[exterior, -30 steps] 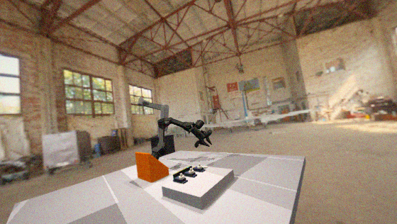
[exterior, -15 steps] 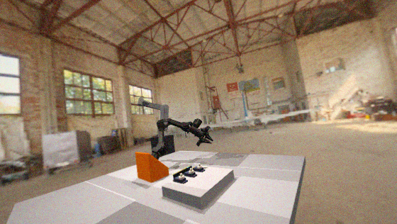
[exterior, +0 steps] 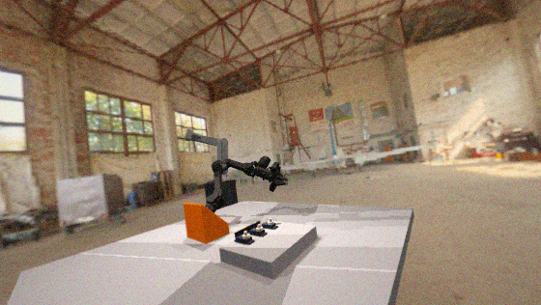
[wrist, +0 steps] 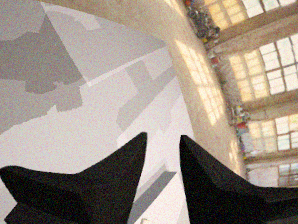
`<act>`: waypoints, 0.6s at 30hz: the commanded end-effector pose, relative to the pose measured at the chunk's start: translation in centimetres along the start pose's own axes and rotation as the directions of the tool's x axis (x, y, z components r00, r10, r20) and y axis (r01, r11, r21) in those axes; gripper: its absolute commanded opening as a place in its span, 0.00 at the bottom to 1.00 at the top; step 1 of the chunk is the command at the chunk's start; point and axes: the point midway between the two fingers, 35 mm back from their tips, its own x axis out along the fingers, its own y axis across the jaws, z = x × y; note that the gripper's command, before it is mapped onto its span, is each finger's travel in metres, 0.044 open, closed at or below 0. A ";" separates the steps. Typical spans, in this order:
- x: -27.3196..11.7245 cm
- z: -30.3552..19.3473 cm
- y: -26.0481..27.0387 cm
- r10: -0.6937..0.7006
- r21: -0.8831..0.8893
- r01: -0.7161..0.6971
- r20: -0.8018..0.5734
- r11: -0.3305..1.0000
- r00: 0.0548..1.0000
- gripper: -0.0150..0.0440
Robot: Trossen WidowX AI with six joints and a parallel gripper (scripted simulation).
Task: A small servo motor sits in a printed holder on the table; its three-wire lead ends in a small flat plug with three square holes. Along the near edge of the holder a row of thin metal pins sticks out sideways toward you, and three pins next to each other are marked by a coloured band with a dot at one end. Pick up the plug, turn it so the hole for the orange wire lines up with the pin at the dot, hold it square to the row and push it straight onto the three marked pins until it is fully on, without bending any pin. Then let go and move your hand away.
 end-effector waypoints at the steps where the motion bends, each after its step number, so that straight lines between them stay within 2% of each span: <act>1: -0.3 -0.5 -1.3 -0.073 0.057 0.073 -0.004 0.996 0.997 0.45; 15: -2.4 -1.8 -6.3 -0.349 0.273 0.337 -0.003 0.901 0.937 0.45; 18: -2.1 -2.3 -6.5 -0.347 0.325 0.338 -0.030 0.884 0.937 0.45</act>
